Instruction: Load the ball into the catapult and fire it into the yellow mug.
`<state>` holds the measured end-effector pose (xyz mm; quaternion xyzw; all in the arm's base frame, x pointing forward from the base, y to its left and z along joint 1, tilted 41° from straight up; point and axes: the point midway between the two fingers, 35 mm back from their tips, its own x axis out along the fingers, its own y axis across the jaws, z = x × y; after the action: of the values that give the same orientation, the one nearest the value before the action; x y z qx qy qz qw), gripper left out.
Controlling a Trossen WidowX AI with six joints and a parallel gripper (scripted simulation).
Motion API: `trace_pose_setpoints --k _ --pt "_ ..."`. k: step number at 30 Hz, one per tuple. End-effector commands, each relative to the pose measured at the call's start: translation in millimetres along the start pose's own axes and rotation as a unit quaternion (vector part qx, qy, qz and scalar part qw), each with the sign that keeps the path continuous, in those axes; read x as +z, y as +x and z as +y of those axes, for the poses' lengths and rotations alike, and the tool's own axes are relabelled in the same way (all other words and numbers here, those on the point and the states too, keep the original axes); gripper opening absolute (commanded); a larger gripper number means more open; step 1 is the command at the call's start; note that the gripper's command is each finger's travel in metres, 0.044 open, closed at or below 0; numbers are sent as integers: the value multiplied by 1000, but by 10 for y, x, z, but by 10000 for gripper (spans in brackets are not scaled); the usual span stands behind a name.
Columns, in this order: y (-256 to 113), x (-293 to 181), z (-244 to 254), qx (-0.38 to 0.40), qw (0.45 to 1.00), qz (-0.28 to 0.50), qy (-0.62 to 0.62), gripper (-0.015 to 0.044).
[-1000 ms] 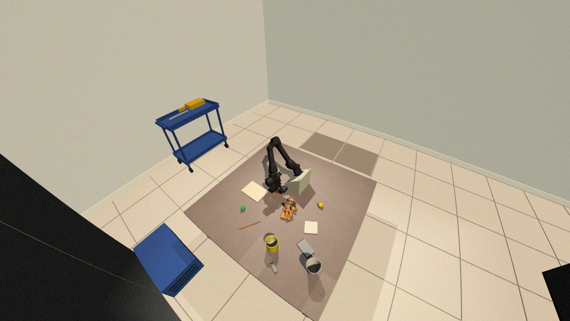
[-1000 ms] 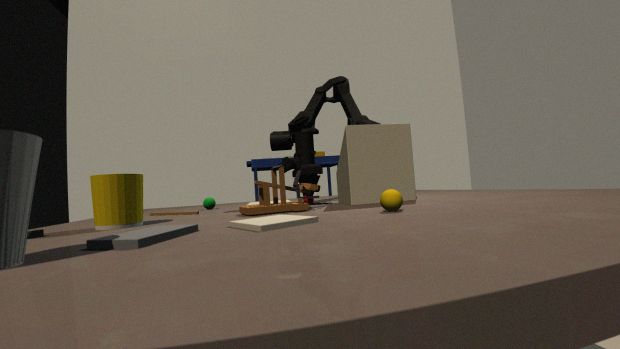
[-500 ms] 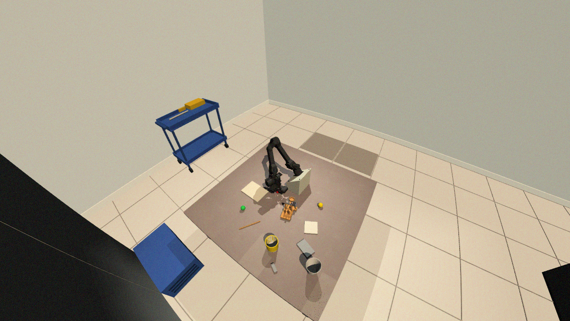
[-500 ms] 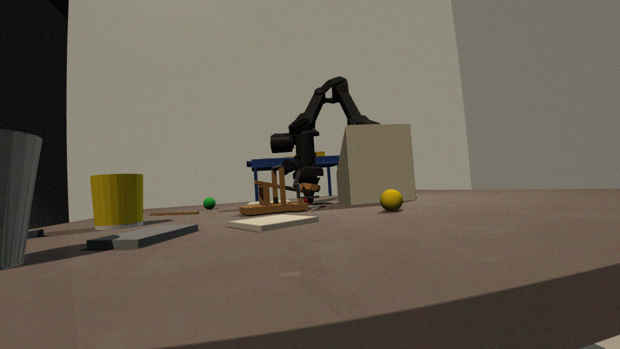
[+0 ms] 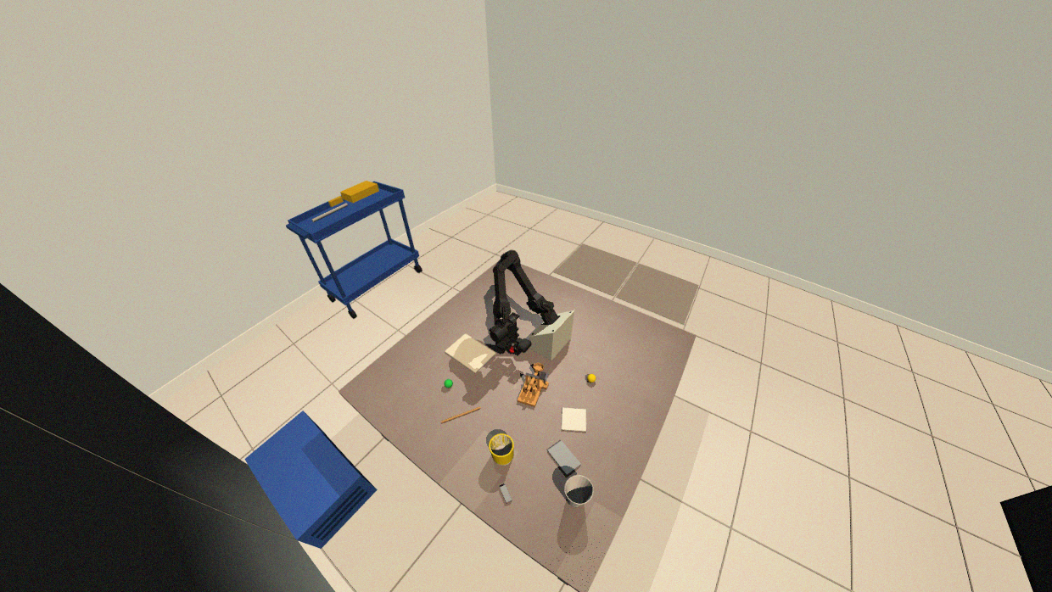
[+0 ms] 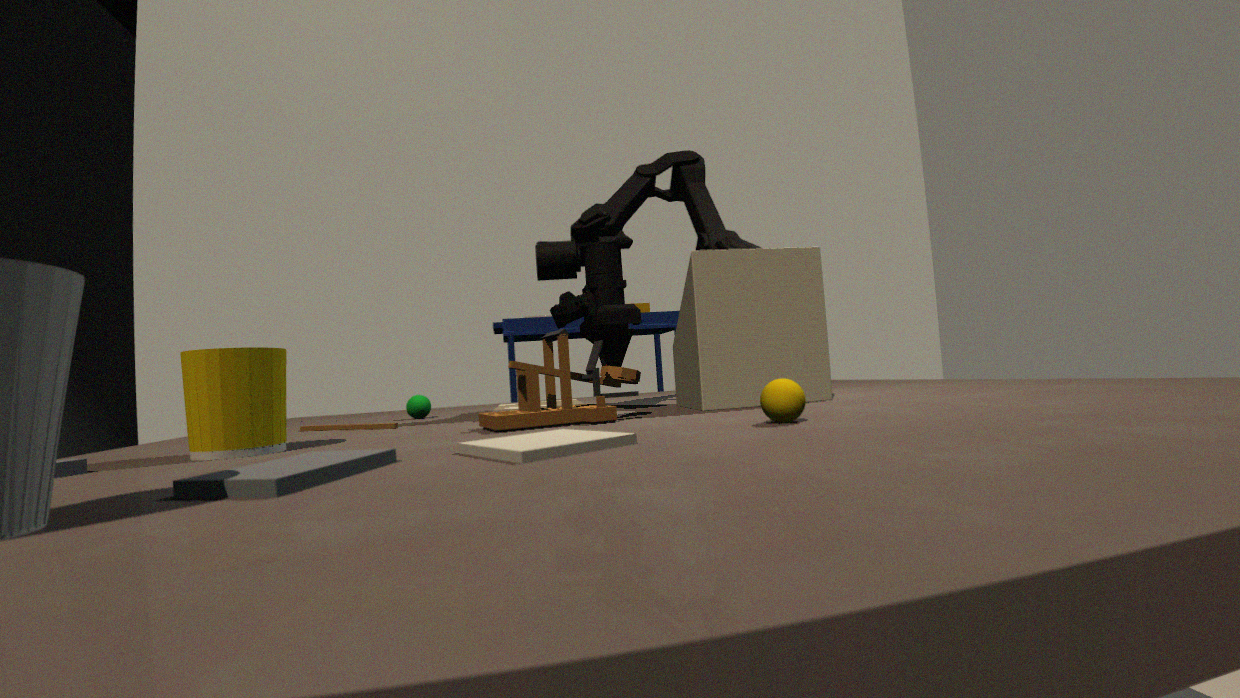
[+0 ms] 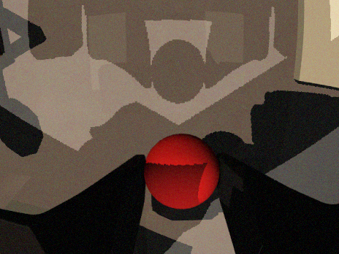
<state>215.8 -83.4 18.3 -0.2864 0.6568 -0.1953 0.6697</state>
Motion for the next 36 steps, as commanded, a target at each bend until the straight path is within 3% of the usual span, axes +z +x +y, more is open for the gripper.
trace_pose_setpoints --k 1,14,36 --pt "-188 27 13 3 1000 -4 3 0" --pt "-868 -82 -15 -4 1000 -3 3 0" --pt "-828 174 506 5 997 54 -49 0"
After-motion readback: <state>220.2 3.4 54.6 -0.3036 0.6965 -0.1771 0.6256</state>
